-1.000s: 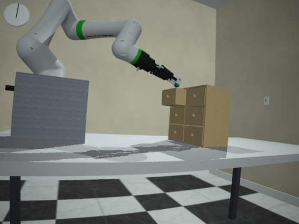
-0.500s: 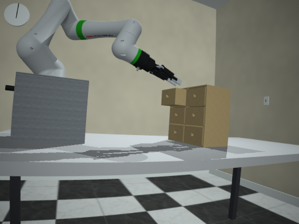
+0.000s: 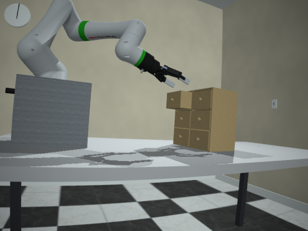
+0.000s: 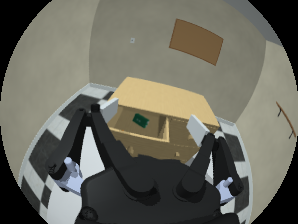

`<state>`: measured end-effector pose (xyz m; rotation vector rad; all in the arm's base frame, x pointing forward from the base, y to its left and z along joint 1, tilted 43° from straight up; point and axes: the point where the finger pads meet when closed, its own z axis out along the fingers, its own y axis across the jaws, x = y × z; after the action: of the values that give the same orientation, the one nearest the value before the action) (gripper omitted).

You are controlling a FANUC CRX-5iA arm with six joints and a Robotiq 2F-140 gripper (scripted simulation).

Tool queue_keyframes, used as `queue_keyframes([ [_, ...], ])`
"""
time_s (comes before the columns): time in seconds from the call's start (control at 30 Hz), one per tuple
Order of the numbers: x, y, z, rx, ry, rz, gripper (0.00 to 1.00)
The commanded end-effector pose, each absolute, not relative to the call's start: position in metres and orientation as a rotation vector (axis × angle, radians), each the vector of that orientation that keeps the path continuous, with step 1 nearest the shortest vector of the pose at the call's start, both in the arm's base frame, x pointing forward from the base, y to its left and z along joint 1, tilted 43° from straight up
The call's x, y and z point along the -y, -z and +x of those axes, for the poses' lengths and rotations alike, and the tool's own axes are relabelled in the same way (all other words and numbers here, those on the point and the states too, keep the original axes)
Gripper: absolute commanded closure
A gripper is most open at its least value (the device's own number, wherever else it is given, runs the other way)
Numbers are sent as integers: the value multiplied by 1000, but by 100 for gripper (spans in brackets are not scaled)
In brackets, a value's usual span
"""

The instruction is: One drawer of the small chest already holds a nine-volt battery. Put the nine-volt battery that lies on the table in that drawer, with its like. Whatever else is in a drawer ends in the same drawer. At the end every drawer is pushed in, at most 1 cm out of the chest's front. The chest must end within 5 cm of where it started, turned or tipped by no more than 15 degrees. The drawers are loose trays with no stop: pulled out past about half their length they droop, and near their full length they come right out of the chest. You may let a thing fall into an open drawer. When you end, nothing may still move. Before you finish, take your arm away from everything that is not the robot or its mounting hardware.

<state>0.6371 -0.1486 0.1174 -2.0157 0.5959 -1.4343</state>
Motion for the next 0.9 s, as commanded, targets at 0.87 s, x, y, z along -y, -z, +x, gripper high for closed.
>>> queue_keyframes([
  [0.87, 150, -121, 542, -596, 1435, -2016, 0],
])
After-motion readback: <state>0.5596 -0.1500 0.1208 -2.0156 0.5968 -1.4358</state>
